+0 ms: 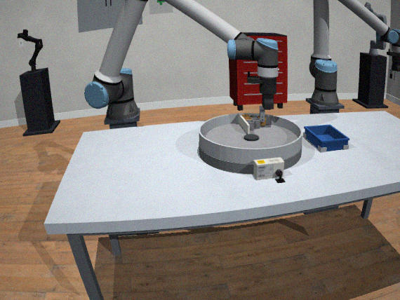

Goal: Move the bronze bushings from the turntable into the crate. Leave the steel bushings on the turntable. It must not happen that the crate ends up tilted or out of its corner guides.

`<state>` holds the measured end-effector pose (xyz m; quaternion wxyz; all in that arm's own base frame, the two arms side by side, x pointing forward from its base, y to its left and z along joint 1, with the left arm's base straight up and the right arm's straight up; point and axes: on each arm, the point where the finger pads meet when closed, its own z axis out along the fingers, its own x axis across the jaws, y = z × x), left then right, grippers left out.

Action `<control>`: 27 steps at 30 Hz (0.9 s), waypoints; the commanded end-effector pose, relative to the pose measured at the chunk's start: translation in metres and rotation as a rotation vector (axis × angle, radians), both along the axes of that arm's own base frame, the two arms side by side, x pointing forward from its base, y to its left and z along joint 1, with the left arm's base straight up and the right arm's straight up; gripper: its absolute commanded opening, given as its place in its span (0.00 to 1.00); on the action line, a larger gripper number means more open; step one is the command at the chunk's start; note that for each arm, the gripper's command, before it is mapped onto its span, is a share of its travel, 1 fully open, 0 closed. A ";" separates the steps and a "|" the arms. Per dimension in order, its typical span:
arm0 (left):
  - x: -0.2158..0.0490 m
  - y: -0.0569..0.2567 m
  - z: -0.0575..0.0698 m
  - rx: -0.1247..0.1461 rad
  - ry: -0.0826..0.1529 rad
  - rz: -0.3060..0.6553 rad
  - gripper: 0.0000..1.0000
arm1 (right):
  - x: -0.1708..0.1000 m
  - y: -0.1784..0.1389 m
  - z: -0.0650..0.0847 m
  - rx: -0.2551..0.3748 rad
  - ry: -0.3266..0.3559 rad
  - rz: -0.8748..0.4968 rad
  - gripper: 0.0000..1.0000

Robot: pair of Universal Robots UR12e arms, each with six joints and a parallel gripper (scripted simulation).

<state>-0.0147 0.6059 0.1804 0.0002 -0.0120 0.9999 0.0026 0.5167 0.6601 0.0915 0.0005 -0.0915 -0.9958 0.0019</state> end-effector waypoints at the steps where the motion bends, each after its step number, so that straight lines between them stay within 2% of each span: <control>1: -0.002 -0.002 -0.003 -0.005 0.000 0.003 1.00 | -0.001 0.001 -0.004 0.002 0.000 0.003 0.36; 5: -0.002 -0.002 -0.003 -0.005 0.000 0.003 1.00 | 0.000 0.003 0.000 0.008 -0.003 0.003 0.36; 27: -0.002 -0.002 -0.003 -0.005 0.000 0.003 1.00 | 0.000 0.003 -0.001 0.006 -0.002 0.003 0.36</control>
